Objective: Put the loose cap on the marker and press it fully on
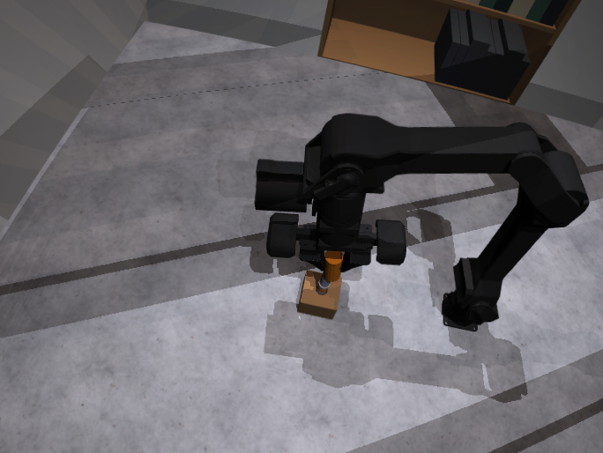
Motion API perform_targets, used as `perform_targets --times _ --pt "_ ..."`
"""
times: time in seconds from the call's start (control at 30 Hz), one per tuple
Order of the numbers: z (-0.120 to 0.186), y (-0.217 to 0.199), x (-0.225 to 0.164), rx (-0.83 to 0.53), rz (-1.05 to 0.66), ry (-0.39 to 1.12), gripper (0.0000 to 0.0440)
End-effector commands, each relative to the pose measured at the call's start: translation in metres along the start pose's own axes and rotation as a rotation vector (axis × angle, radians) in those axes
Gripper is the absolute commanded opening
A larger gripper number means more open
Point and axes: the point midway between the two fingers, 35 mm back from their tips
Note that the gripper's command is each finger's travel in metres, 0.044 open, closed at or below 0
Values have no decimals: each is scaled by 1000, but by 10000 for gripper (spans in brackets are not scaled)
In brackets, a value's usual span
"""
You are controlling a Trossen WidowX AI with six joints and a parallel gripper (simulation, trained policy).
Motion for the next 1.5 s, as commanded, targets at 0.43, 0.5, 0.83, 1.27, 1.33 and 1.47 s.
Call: perform_targets --times 0.43,0.5,0.83,1.27,1.33,1.47 --pt "-38 1 1 -42 38 14 0" --pt "-42 1 1 -44 45 15 0" --pt "-56 2 2 -42 78 14 1" --pt "-71 3 2 -23 125 7 6" --pt "-74 -1 2 -36 128 4 37" --pt "-74 1 4 -20 146 -5 42"
Point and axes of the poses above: the point midway between the two fingers, 35 mm back from their tips, its own z axis back along the fingers, its own y axis across the jaws, x = y × z, and after that the axes turned 9 degrees about -z, right-handed
